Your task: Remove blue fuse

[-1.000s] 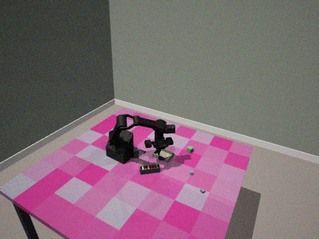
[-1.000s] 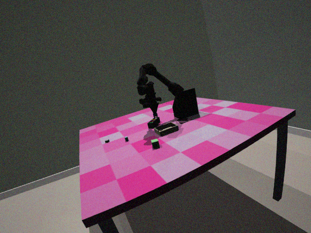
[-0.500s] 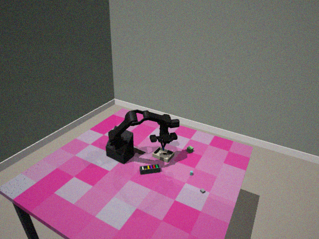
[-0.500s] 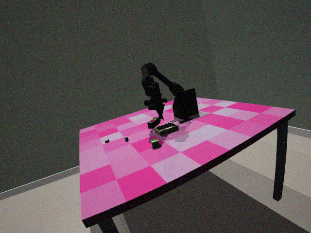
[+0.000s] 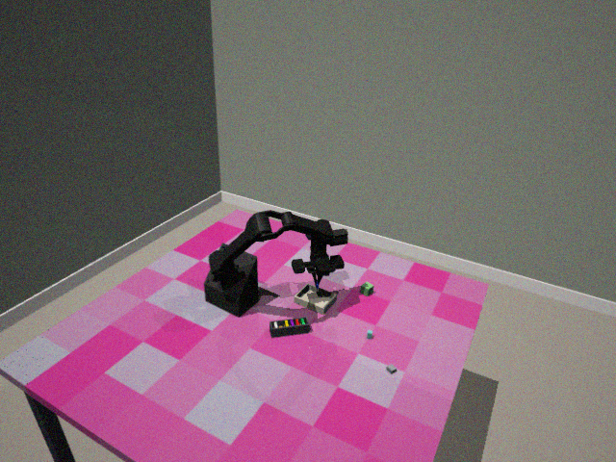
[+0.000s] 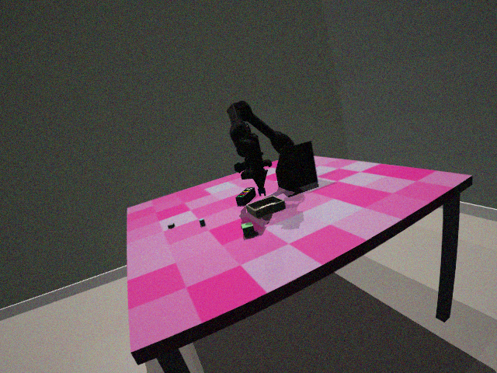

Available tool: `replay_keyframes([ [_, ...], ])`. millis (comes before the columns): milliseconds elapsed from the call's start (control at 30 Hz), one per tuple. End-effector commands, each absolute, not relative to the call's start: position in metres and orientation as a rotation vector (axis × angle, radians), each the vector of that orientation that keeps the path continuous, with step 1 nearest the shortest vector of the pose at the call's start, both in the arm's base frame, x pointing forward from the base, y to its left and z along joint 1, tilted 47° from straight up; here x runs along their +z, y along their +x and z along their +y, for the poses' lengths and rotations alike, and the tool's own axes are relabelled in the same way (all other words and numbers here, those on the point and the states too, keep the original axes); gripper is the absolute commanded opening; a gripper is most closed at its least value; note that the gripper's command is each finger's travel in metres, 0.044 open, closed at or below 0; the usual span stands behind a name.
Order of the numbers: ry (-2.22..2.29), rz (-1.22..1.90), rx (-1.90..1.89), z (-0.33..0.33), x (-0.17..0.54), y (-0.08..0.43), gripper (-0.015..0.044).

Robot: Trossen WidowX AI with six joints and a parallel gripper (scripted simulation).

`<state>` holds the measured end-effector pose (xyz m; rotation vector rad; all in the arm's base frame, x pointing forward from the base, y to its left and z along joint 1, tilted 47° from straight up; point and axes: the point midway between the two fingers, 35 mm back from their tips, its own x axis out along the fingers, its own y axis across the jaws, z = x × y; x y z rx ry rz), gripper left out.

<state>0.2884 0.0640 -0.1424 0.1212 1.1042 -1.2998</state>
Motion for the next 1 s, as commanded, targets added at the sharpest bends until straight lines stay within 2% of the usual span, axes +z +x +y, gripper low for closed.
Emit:
replay_keyframes([
  [0,0.114,1.109,-1.305,0.057,-0.149,0.286,0.0],
  [667,0.113,1.108,-1.306,0.039,-0.166,0.282,0.0],
  [967,0.124,1.107,-1.306,0.042,-0.164,0.283,0.0236],
])
